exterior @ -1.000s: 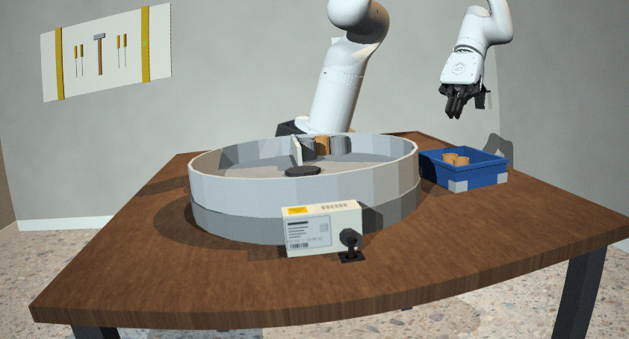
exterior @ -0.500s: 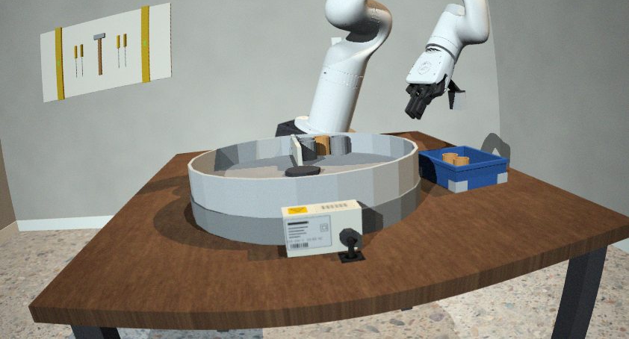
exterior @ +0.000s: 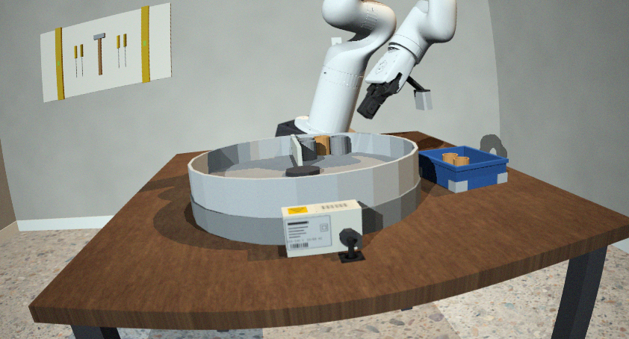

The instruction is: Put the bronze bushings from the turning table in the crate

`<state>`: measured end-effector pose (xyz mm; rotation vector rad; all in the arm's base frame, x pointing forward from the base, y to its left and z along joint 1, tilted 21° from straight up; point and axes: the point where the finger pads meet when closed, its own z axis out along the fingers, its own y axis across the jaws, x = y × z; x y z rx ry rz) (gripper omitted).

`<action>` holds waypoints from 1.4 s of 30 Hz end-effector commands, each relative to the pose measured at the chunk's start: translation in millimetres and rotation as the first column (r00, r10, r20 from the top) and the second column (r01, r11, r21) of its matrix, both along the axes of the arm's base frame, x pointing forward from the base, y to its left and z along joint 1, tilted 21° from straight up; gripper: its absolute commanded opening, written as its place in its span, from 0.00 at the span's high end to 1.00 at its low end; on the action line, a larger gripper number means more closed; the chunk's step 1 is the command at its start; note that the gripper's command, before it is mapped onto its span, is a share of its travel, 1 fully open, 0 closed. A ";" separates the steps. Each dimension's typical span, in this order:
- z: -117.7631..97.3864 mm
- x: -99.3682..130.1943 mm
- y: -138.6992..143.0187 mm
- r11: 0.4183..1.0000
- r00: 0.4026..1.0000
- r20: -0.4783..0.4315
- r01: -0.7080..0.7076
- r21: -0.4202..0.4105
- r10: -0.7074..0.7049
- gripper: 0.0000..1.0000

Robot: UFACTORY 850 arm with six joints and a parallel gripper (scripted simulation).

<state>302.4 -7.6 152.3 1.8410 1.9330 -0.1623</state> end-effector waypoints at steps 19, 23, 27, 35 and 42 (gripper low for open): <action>-34.5 -30.7 -89.4 0.983 0.983 -0.053 0.180 0.037 -0.178 0.90; -34.5 -30.7 -89.4 0.983 0.983 -0.053 0.180 0.037 -0.178 0.90; -34.5 -30.7 -89.4 0.983 0.983 -0.053 0.180 0.037 -0.178 0.90; -34.8 -30.2 -90.7 0.983 0.983 -0.053 0.180 0.037 -0.178 0.90; -34.8 -30.2 -90.8 0.983 0.983 -0.053 0.180 0.037 -0.178 0.90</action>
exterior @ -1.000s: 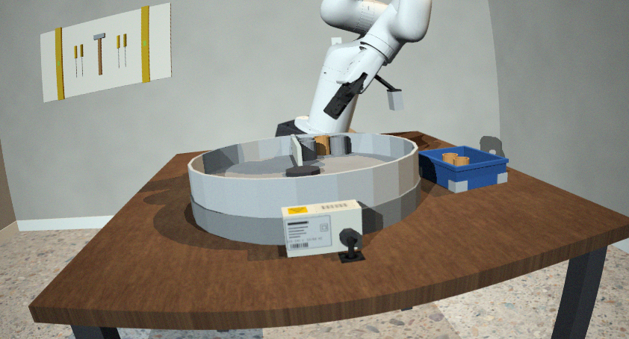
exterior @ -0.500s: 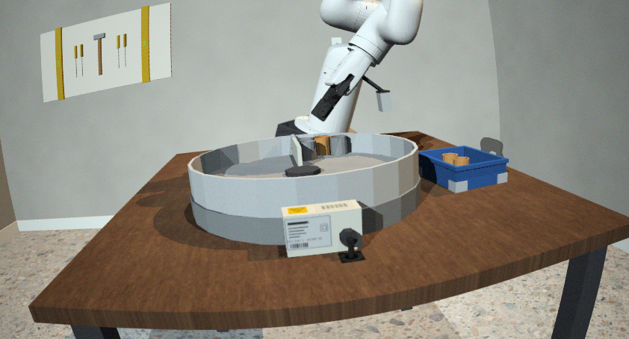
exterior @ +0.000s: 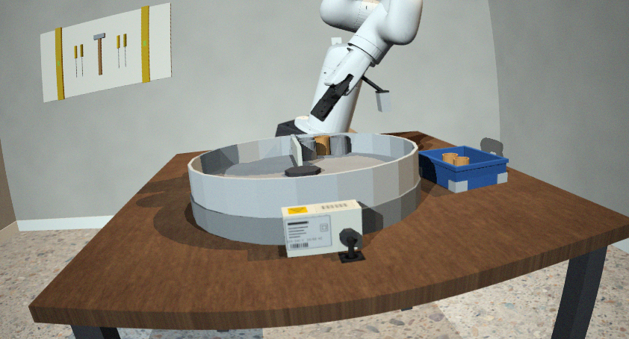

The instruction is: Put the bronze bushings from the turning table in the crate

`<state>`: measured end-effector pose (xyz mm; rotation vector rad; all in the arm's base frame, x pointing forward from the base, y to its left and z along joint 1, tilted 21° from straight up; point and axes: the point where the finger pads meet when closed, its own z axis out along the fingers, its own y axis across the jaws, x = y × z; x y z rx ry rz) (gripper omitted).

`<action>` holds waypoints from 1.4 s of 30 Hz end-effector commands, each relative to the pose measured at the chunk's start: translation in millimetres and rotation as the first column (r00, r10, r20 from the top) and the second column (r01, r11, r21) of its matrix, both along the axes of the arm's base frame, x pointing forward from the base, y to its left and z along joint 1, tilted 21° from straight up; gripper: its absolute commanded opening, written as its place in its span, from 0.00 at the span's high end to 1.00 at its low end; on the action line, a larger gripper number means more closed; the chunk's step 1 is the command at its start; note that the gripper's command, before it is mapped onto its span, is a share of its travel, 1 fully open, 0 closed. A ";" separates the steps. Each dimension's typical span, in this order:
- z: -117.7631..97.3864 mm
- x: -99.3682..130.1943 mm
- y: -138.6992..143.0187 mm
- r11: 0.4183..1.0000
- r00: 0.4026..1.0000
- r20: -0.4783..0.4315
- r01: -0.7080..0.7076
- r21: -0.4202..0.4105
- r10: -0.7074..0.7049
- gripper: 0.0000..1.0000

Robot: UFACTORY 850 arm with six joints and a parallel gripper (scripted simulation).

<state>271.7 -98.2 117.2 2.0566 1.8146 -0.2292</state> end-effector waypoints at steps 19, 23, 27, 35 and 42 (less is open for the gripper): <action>-23.4 5.5 7.3 1.000 1.000 0.001 0.000 0.000 0.000 0.90; -23.4 5.5 7.3 1.000 1.000 0.001 0.000 0.000 0.000 0.90; -23.4 5.5 7.3 1.000 1.000 0.001 0.000 0.000 0.000 0.90; -28.3 6.5 8.8 1.000 1.000 0.001 0.000 0.000 0.000 0.90; -29.6 6.8 9.1 1.000 1.000 0.001 0.000 0.000 0.000 0.90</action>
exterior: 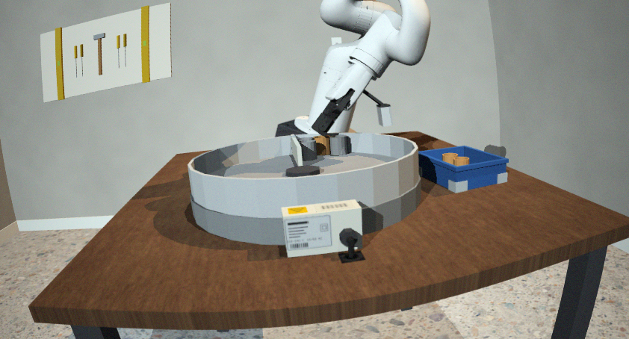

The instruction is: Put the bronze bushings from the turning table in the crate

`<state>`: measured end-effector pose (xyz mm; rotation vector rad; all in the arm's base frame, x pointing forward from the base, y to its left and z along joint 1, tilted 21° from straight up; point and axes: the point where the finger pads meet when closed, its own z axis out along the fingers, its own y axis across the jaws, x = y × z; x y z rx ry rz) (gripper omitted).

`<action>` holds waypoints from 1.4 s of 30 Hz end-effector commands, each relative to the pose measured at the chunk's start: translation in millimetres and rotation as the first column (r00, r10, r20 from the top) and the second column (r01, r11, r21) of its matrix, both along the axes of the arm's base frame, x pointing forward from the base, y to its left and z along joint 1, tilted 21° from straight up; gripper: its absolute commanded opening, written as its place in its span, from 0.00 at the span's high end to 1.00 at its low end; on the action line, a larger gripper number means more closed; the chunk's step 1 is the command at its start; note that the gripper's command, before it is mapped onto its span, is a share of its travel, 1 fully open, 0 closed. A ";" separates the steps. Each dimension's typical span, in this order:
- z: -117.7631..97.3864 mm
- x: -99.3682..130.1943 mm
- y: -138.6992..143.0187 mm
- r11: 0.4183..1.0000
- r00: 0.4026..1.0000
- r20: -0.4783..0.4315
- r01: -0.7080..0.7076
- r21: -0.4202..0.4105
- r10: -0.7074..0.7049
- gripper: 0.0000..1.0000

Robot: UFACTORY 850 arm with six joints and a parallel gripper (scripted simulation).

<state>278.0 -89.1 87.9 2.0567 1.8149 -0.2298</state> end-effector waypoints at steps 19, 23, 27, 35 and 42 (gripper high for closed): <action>-11.3 2.8 3.6 1.000 1.000 0.002 0.000 0.000 0.000 0.90; -11.3 2.8 3.6 1.000 1.000 0.002 0.000 0.000 0.000 0.90; -11.3 2.8 3.6 1.000 1.000 0.002 0.000 0.000 0.000 0.90; -11.3 2.8 3.6 1.000 1.000 0.002 0.000 0.000 0.000 1.00; -11.3 2.8 3.6 1.000 1.000 0.002 0.000 0.000 0.000 1.00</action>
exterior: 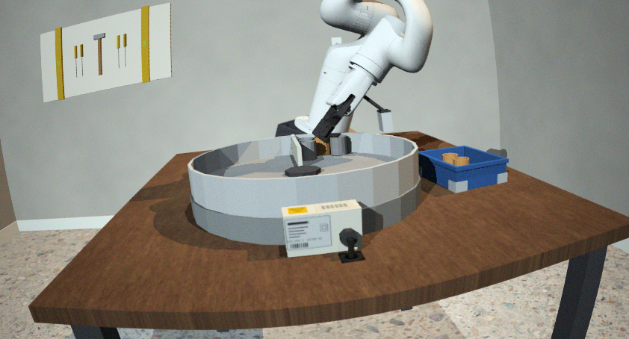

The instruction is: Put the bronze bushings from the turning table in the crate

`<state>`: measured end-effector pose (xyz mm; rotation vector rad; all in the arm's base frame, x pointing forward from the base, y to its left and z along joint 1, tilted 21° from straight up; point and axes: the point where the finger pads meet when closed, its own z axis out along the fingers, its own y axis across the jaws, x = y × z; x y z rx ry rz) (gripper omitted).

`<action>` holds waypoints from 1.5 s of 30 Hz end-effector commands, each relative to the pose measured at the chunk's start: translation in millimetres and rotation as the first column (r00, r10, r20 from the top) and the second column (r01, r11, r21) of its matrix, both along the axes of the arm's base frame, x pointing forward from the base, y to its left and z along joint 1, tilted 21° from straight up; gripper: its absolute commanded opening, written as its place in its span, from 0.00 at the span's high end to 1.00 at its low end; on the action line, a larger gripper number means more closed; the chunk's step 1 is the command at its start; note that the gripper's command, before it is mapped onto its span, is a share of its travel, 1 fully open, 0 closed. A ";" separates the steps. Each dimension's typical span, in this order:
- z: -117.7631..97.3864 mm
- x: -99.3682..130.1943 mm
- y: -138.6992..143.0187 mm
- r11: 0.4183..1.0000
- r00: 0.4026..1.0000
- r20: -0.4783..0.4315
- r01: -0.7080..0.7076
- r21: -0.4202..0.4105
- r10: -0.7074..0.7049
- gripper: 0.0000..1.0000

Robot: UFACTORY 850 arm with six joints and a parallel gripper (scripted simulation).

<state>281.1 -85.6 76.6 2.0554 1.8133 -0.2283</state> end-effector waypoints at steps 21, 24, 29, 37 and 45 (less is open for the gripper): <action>0.0 -0.3 0.1 1.000 1.000 0.000 0.000 0.001 0.000 1.00; 0.0 -0.3 0.1 1.000 1.000 0.000 0.000 0.001 0.000 1.00; 0.0 -0.3 0.1 1.000 1.000 0.000 0.000 0.001 0.000 1.00; 1.7 -0.7 -0.4 1.000 1.000 -0.001 0.000 0.001 0.000 1.00; 25.6 -5.7 -7.9 1.000 1.000 -0.001 0.000 0.001 0.000 1.00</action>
